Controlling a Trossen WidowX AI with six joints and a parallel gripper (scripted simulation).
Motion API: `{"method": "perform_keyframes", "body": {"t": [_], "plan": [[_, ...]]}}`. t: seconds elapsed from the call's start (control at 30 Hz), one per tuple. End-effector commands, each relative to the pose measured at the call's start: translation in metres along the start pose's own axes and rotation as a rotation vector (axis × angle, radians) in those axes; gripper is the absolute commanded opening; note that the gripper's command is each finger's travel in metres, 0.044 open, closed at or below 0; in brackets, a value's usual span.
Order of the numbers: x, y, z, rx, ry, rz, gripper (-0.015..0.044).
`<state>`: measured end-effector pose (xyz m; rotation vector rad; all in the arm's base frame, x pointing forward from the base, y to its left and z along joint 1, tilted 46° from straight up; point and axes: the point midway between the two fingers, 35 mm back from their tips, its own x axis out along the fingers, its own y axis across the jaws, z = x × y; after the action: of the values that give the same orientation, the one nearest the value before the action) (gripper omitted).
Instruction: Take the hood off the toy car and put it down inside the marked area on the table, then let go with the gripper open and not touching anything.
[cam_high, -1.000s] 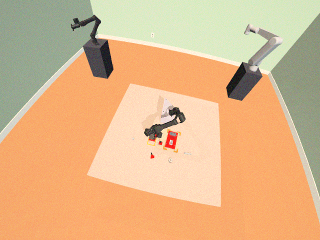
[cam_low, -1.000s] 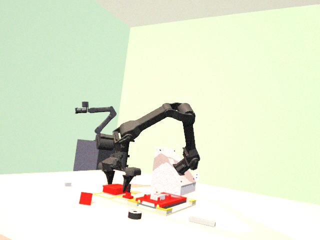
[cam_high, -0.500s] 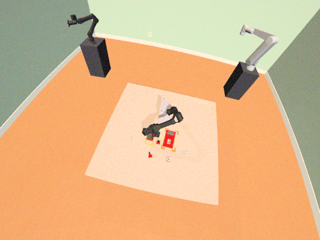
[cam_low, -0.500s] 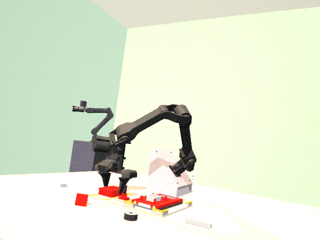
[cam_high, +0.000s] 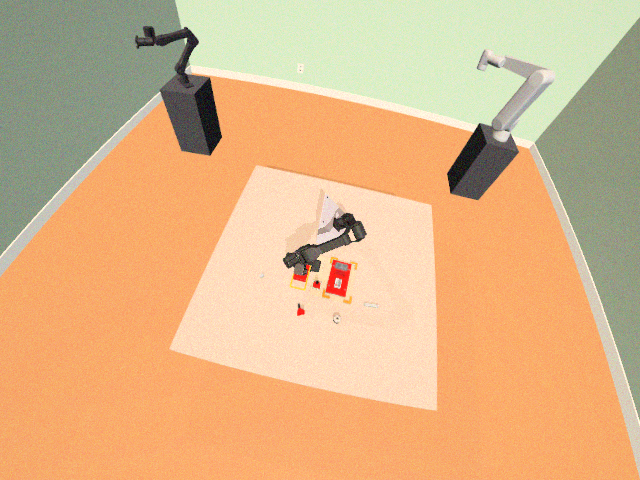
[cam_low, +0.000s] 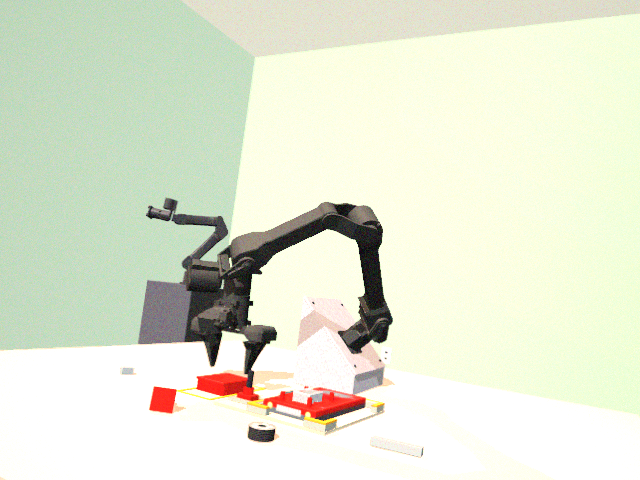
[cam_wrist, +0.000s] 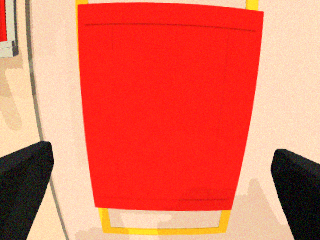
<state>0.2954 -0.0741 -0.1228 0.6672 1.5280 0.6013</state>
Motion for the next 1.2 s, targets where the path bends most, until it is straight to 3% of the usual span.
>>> {"method": "perform_keyframes", "body": {"t": [0.0, 1.17], "plan": [[-0.0442, -0.0006, 0.0036, -0.014, -0.03, -0.015, 0.044], [-0.0473, -0.0004, 0.0031, -0.014, -0.03, -0.015, 0.044]]}}
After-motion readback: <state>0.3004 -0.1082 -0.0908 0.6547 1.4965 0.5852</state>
